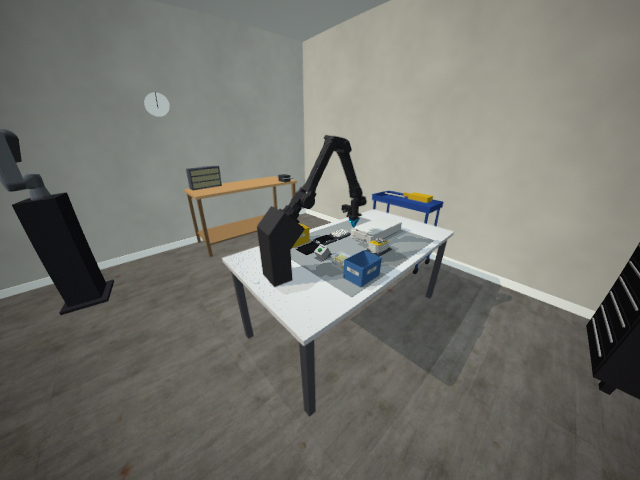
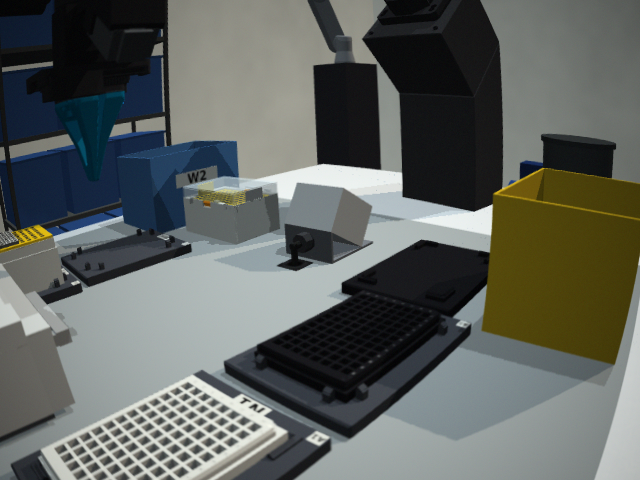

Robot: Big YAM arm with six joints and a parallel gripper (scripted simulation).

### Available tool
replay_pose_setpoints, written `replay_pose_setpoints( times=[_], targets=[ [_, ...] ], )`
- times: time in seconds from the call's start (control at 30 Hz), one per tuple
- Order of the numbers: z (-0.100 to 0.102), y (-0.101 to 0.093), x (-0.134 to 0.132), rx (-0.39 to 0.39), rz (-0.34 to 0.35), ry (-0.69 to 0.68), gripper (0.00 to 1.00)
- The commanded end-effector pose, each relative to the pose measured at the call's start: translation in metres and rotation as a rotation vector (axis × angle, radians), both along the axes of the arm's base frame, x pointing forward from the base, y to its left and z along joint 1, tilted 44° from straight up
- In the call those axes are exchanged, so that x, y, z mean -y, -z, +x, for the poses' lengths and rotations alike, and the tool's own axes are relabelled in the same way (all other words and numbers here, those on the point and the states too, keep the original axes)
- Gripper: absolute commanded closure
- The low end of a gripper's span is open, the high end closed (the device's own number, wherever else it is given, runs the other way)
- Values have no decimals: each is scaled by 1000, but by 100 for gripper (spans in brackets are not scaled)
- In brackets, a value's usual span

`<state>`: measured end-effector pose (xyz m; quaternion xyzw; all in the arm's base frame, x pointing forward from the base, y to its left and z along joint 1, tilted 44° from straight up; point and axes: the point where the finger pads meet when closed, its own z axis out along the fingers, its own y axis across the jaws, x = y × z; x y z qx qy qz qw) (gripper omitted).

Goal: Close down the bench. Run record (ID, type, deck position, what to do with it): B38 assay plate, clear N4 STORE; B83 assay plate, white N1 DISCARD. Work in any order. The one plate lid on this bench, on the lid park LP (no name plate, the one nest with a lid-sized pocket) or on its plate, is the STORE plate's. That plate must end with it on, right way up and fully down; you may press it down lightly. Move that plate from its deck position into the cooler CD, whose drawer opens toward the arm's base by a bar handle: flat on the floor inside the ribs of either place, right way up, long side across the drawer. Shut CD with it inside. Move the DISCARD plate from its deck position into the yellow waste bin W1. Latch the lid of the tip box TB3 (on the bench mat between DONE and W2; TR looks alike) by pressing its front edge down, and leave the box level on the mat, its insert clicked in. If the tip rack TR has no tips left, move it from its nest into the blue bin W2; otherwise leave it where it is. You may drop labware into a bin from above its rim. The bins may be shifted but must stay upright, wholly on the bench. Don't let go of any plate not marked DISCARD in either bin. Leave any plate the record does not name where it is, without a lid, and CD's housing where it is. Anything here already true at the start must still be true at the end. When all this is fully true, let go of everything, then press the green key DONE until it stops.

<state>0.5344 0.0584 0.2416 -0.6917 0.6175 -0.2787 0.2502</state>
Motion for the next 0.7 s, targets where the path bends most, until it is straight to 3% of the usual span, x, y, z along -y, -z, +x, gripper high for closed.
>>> replay_pose_setpoints(
  times=[0.0, 0.43, 0.47, 0.67],
  targets=[
    [3, 0, -5, -2, 5, 1, 100],
    [3, 0, -5, -2, 5, 1, 100],
    [9, -13, -13, 15, 33, 20, 0],
    [13, -18, -37, 15, 174, 162, 0]
  ],
)
